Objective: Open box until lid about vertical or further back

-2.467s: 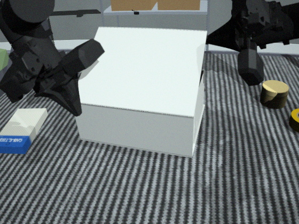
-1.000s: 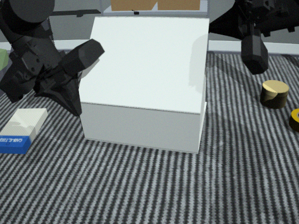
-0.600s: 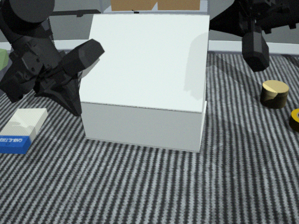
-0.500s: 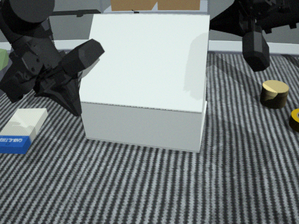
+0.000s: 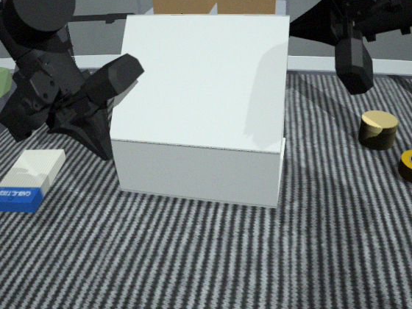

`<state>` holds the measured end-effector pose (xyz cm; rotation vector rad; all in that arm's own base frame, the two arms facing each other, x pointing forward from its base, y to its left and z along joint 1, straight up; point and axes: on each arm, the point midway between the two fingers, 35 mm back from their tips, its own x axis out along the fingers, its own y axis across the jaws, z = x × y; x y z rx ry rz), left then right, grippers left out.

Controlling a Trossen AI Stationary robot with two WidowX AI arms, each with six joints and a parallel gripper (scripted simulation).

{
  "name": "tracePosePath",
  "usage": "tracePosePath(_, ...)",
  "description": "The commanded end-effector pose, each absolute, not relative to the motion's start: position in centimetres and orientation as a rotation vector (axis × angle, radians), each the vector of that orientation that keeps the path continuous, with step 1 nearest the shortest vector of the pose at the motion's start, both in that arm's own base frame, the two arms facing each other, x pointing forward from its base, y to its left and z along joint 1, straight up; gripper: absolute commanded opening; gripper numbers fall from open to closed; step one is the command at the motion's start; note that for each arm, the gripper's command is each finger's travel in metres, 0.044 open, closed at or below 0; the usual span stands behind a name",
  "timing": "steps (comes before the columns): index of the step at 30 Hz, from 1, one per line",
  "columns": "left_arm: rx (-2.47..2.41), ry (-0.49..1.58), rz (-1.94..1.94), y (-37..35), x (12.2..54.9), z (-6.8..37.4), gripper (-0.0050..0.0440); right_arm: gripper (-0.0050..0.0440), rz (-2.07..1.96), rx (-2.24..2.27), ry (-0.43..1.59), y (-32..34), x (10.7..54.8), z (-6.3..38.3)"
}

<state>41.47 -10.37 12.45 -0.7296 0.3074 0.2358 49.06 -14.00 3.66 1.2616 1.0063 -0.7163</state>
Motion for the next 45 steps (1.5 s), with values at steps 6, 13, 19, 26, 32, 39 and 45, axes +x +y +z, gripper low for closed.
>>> tracePosePath(6,-0.751,0.268,0.215,-10.2,41.5,14.9,0.0005,-0.0050,-0.703,1.260,0.989,-13.9,49.4,4.6)
tracePosePath(13,-0.752,0.265,0.213,-10.2,41.5,15.0,0.0005,-0.0050,-0.703,1.260,0.989,-13.9,49.4,4.6)
tracePosePath(19,-0.752,0.267,0.214,-10.2,41.5,14.9,0.0005,-0.0050,-0.703,1.260,0.989,-13.9,49.4,4.6)
tracePosePath(26,-0.746,0.279,0.221,-10.2,41.5,14.3,0.0005,-0.0050,-0.681,1.257,0.950,-14.0,49.7,10.0)
tracePosePath(32,-0.746,0.279,0.221,-10.2,41.5,14.3,0.0005,-0.0050,-0.681,1.257,0.950,-14.0,49.5,11.5)
tracePosePath(39,-0.746,0.279,0.221,-10.2,41.5,14.3,0.0005,-0.0050,-0.696,1.259,0.976,-13.9,49.3,10.3)
tracePosePath(45,-0.746,0.279,0.221,-10.2,41.5,14.3,0.0005,-0.0050,-0.695,1.259,0.975,-13.9,49.3,10.3)
